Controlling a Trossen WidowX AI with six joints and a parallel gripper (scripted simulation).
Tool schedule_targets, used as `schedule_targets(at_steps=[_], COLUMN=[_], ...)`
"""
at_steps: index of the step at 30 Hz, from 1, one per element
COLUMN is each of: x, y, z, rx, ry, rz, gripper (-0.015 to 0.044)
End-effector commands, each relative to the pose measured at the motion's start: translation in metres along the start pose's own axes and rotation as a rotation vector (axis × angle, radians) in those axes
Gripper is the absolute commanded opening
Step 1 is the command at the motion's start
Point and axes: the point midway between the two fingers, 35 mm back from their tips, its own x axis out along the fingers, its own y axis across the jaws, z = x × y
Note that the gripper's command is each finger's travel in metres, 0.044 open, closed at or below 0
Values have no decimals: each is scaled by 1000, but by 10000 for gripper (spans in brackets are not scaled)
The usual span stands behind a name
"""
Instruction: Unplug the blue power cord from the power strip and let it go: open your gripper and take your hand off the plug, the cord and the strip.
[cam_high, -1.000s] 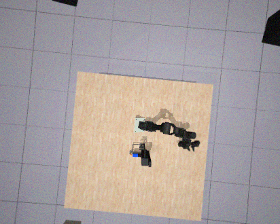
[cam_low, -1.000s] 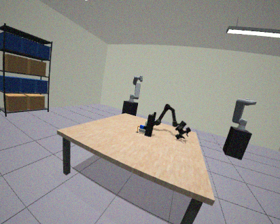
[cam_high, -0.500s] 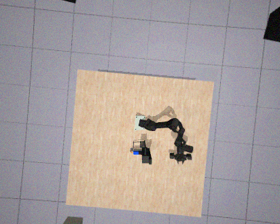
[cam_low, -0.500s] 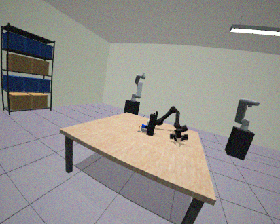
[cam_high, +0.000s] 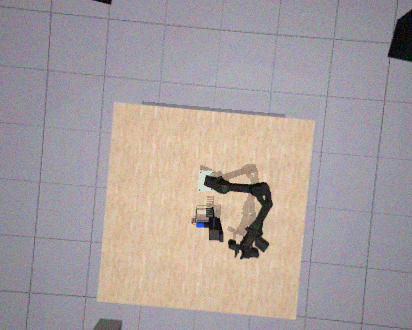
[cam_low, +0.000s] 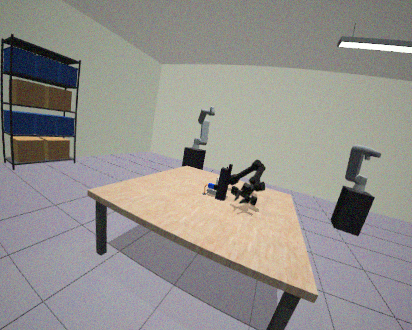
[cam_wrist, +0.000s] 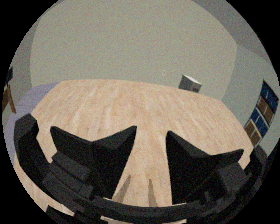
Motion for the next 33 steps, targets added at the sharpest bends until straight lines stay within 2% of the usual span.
schedule_targets(at_steps=[1, 10, 19, 23, 29, 33], x=[19, 44, 29, 9, -41, -52], y=[-39, -144, -253, -299, -334, -336], z=[21, 42, 53, 35, -15, -22], rx=[-8, 19, 220, 422, 970, 1113], ry=[34, 263, 545, 707, 1038, 1104], rz=[-108, -345, -496, -570, -681, -696], gripper=[160, 160, 160, 160, 160, 160])
